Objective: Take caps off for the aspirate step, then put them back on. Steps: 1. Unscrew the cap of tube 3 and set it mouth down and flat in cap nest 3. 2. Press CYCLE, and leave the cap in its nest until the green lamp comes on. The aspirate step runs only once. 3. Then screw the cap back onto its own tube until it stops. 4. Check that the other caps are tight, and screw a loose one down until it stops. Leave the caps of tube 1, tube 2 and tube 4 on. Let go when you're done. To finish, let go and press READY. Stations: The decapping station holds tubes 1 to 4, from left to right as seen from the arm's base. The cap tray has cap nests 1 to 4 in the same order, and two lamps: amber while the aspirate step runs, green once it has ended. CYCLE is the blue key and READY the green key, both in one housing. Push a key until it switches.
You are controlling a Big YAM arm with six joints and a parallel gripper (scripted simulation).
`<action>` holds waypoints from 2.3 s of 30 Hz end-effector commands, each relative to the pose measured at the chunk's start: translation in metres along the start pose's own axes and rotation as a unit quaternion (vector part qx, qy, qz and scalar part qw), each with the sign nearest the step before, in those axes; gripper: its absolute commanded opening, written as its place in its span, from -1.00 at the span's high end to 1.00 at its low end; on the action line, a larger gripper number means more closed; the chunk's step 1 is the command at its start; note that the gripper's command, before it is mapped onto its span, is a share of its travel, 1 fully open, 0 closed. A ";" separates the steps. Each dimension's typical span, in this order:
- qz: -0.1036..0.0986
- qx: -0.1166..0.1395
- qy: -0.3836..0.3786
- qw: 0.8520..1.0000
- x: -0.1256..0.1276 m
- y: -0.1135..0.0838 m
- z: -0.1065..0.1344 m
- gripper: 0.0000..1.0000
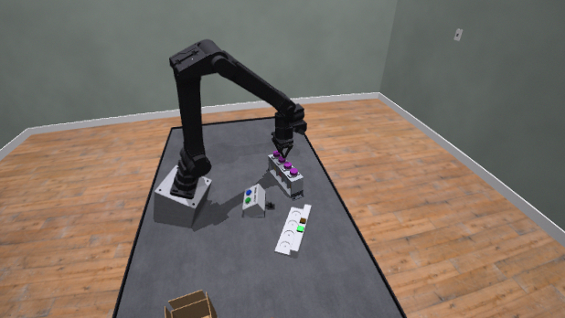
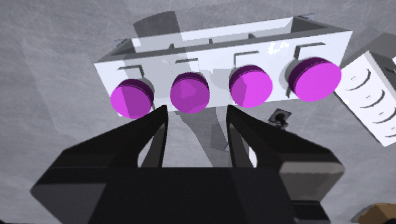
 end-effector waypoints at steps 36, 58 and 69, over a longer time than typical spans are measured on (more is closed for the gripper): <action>-0.003 -0.011 0.001 1.000 0.003 -0.019 -0.012 0.02; -0.001 -0.014 -0.122 0.992 -0.099 -0.023 -0.023 0.02; 0.001 -0.015 -0.122 0.992 -0.099 -0.025 -0.023 0.02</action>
Point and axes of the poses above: the point where the finger pads meet when closed, its own y axis out along the fingers, its own x axis across the jaws, z = x × y, the point moved 2 cm from there along -y, back along the fingers, and after that the axes turned 6 degrees about -y, right-handed, at the moved point
